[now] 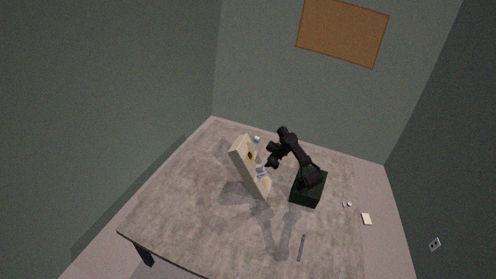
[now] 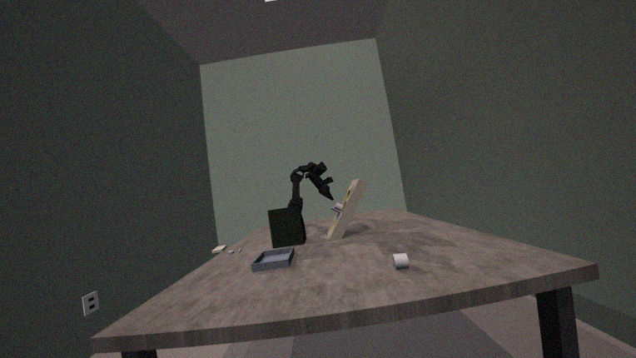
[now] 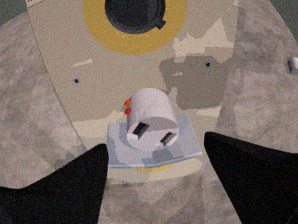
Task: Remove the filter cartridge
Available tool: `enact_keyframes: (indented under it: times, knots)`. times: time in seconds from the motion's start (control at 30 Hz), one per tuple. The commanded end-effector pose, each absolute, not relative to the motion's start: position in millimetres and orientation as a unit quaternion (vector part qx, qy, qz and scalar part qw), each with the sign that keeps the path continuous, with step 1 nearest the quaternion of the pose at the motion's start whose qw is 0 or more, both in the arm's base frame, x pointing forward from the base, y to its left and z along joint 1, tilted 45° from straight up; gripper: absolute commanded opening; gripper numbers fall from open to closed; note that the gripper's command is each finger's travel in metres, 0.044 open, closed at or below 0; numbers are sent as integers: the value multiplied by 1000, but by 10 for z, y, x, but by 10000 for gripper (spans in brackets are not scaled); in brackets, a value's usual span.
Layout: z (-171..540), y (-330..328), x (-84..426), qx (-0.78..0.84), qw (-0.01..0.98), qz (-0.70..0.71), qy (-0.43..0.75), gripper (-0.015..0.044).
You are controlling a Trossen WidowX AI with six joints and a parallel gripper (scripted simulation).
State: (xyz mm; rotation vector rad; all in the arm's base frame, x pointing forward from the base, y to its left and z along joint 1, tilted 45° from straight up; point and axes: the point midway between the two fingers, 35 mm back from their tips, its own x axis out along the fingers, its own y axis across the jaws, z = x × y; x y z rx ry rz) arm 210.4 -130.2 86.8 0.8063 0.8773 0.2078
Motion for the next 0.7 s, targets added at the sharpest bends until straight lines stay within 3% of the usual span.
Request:
enact_keyframes:
  times: [0.0, 0.67]
  knots:
    - [817, -1254, 2087, 367, 822, 108, 422, 305]
    - [613, -1107, 2293, 366, 822, 107, 422, 305]
